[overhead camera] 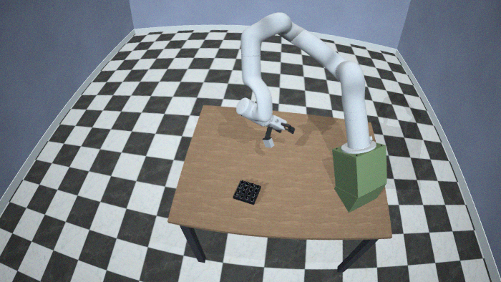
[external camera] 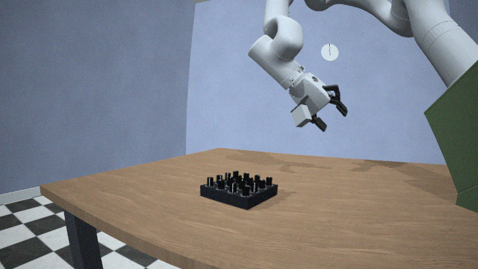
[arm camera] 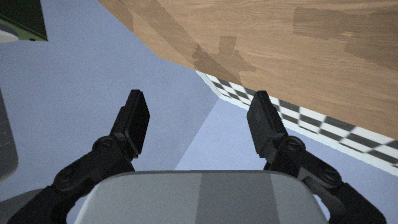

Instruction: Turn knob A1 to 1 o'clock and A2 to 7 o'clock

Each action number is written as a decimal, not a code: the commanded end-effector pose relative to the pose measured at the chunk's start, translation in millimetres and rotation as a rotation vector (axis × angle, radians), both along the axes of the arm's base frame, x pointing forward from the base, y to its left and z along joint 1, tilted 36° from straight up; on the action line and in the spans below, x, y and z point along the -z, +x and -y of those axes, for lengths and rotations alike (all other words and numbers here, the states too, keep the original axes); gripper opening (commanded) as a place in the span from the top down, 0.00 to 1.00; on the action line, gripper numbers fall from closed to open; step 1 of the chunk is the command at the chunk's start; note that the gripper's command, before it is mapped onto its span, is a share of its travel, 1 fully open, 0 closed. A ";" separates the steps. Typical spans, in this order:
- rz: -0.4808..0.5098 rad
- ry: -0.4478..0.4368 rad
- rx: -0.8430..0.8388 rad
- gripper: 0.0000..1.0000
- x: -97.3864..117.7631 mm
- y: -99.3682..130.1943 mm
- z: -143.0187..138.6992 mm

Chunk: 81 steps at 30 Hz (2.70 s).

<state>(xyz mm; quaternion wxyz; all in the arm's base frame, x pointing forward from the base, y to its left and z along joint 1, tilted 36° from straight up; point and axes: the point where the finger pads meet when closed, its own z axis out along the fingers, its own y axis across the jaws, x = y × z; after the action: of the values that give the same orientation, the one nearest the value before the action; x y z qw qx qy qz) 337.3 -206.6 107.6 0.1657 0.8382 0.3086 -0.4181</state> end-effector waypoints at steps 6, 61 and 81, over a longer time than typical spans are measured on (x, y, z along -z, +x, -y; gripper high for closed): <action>0.235 -0.156 0.035 0.00 18.9 46.9 -14.7; 1.319 -0.247 0.561 0.00 101.7 239.0 -199.5; 1.405 -0.207 0.665 0.00 110.7 253.4 -231.6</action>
<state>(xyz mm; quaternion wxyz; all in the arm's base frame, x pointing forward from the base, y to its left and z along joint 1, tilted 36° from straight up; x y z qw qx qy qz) 590.0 24.2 -3.6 0.2662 0.9350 -0.1764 0.1544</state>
